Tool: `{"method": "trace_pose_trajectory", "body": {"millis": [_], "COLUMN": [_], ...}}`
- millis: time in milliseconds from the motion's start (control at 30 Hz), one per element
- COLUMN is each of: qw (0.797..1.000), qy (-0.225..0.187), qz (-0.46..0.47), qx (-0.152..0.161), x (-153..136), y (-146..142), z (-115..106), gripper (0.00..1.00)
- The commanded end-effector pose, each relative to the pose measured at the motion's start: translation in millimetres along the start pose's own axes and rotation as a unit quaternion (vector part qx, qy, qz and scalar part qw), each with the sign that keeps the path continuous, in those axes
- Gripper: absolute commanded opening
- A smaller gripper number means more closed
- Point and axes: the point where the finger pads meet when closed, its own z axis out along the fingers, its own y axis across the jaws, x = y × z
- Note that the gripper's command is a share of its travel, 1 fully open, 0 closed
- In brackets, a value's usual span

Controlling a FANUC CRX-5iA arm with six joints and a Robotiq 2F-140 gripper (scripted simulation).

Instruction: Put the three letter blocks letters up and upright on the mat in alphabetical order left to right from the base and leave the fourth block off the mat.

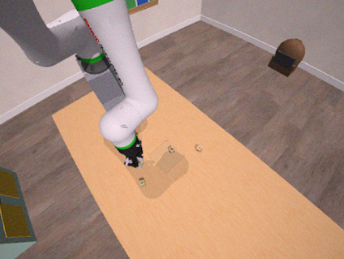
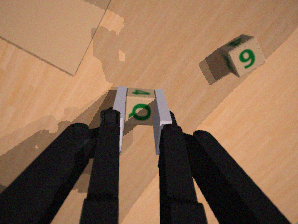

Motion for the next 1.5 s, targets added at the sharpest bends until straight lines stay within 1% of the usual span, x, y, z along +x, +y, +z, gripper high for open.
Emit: {"method": "trace_pose_trajectory", "body": {"millis": [0, 33, 300, 433, 833, 933, 1100, 1167, 1200, 1300, 1467], "qw": [1.0, 1.0, 1.0, 1.0, 1.0, 0.997, 0.986, 0.986, 0.976, 0.966, 0.938], "qy": [0.0, 0.0, 0.0, 0.0, 0.0, 0.0, -0.001, -0.001, -0.001, -0.001, 0.0], "qz": [0.0, 0.0, 0.0, 0.0, -0.003, -0.078, -0.168, -0.168, -0.22, -0.258, -0.346], "qx": [0.001, 0.001, 0.001, 0.001, 0.001, 0.001, 0.002, 0.002, 0.002, 0.002, 0.002], "x": [-0.1, -0.1, -0.1, -0.1, 0.5, 16.8, 36.0, 36.0, 46.9, 55.0, 73.5], "y": [0.2, 0.2, 0.2, 0.3, -0.1, -11.3, -25.6, -25.6, -34.4, -41.2, -57.8], "z": [-13.5, -13.5, -70.7, -84.4, -86.0, -86.1, -86.3, -86.3, -86.6, -86.9, -87.7], "gripper": [0.13, 0.13, 0.13, 0.13, 0.13, 0.13, 0.13, 0.13, 0.13, 0.13, 0.13]}}
